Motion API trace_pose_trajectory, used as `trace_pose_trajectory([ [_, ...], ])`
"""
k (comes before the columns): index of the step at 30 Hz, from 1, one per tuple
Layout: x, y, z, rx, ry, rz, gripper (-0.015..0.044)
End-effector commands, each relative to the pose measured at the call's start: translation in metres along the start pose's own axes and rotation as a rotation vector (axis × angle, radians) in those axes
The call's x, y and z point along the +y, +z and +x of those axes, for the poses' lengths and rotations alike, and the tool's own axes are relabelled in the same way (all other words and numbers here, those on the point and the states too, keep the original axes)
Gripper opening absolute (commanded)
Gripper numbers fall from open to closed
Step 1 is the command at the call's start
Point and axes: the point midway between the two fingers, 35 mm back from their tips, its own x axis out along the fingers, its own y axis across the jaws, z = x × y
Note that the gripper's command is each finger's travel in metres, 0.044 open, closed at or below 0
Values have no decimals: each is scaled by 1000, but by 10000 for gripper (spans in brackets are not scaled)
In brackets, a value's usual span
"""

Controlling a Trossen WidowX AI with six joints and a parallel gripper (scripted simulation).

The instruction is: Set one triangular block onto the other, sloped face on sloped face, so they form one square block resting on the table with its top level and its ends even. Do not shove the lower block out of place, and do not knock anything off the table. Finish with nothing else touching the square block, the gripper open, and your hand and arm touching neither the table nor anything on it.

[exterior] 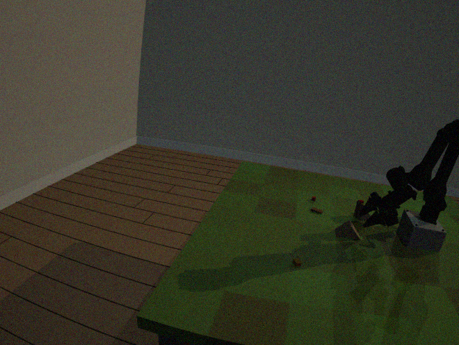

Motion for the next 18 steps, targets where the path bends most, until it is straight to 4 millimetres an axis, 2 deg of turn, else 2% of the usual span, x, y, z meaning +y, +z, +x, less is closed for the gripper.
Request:
trace_pose_trajectory([
  [1,-1,-2,10,1,-4,-1,440],
  [18,2,7,64,4,-4,-3,440],
])
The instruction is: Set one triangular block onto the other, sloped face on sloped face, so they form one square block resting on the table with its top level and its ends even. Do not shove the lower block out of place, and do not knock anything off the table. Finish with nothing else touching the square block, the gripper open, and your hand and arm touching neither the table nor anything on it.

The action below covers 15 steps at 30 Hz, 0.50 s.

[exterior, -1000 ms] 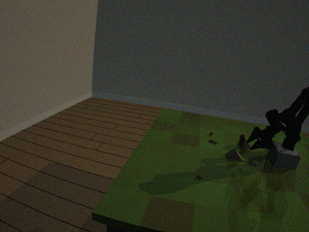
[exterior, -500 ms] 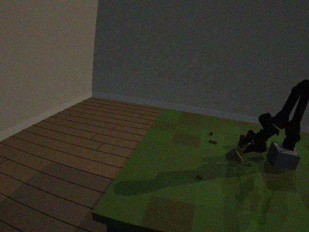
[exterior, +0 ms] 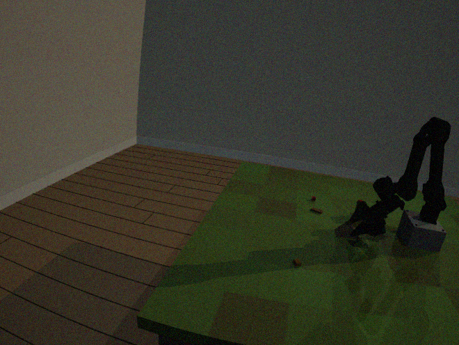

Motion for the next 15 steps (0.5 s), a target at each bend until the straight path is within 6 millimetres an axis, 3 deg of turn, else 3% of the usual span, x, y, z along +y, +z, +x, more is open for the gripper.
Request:
trace_pose_trajectory([
  [1,1,2,9,2,-4,-2,440],
  [8,1,2,10,2,-4,-2,440],
  [15,2,2,9,2,1,1,276],
])
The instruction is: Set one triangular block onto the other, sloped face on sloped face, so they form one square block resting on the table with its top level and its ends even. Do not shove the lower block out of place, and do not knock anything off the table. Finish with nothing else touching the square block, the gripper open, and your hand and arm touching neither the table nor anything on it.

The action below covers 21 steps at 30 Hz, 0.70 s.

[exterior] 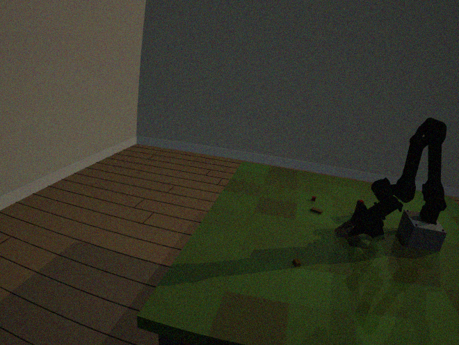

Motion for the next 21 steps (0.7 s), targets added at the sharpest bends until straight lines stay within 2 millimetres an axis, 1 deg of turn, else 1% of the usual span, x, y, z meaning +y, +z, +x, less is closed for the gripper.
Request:
trace_pose_trajectory([
  [1,0,0,0,0,1,0,269],
  [7,0,0,0,0,1,0,229],
  [11,0,0,0,0,1,0,124],
  [16,-1,-16,-8,1,1,0,0],
  [21,-2,-34,-21,2,1,0,0],
])
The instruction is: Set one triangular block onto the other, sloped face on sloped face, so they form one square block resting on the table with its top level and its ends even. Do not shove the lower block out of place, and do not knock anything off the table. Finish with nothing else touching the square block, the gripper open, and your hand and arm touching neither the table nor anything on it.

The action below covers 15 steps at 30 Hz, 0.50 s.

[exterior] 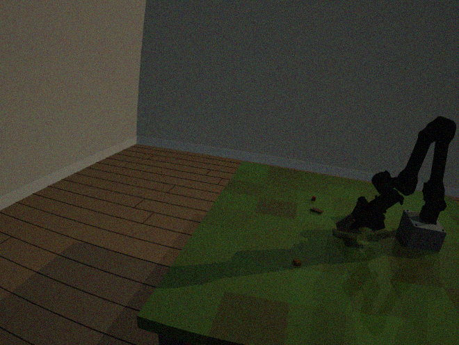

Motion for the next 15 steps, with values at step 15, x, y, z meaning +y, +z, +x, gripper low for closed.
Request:
trace_pose_trajectory([
  [15,1,-51,-56,13,-5,-1,0],
])
